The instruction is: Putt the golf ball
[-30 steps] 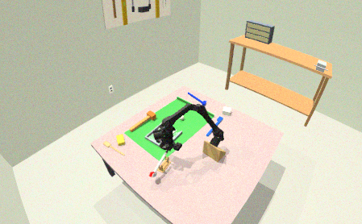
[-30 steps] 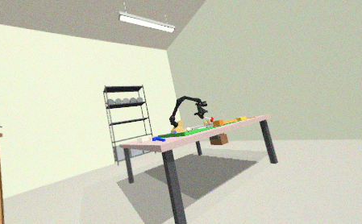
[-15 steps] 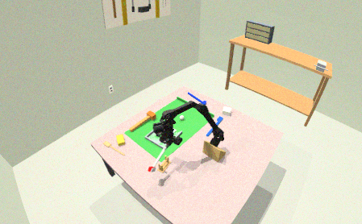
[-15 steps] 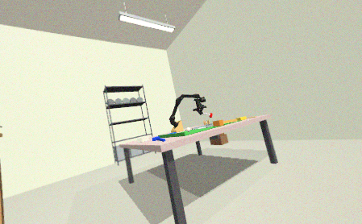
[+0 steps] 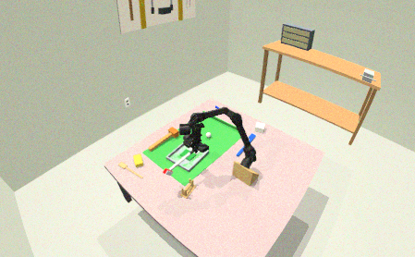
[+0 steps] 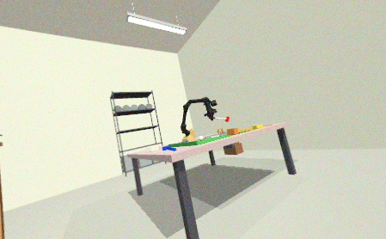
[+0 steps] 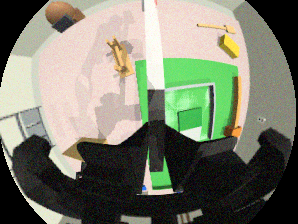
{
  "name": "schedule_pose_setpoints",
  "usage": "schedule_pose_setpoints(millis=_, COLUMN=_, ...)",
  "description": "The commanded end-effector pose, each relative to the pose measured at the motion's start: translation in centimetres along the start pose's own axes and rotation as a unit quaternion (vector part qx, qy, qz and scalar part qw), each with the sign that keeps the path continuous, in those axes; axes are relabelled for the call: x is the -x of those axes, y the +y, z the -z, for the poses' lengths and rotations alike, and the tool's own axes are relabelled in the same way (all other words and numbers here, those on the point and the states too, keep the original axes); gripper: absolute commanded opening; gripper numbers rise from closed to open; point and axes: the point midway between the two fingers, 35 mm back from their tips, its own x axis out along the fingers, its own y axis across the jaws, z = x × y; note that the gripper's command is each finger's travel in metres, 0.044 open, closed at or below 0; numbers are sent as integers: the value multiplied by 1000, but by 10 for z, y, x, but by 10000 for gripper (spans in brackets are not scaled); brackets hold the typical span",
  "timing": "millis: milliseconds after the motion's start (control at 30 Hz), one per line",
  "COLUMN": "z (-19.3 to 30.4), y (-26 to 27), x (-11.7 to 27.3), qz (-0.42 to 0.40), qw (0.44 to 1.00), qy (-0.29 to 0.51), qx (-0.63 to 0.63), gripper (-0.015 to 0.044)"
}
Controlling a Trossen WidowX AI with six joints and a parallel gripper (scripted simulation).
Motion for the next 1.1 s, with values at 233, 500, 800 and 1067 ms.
schedule_pose_setpoints(millis=233, z=81, y=-42, x=14, qz=4, qw=991, qy=-10, qx=-133, gripper=0)
schedule_pose_setpoints(millis=500, z=141, y=-61, x=18, qz=8, qw=974, qy=-13, qx=-225, gripper=0)
schedule_pose_setpoints(millis=800, z=210, y=-69, x=19, qz=13, qw=945, qy=-10, qx=-327, gripper=0)
schedule_pose_setpoints(millis=1067, z=271, y=-66, x=17, qz=18, qw=909, qy=-3, qx=-417, gripper=0)
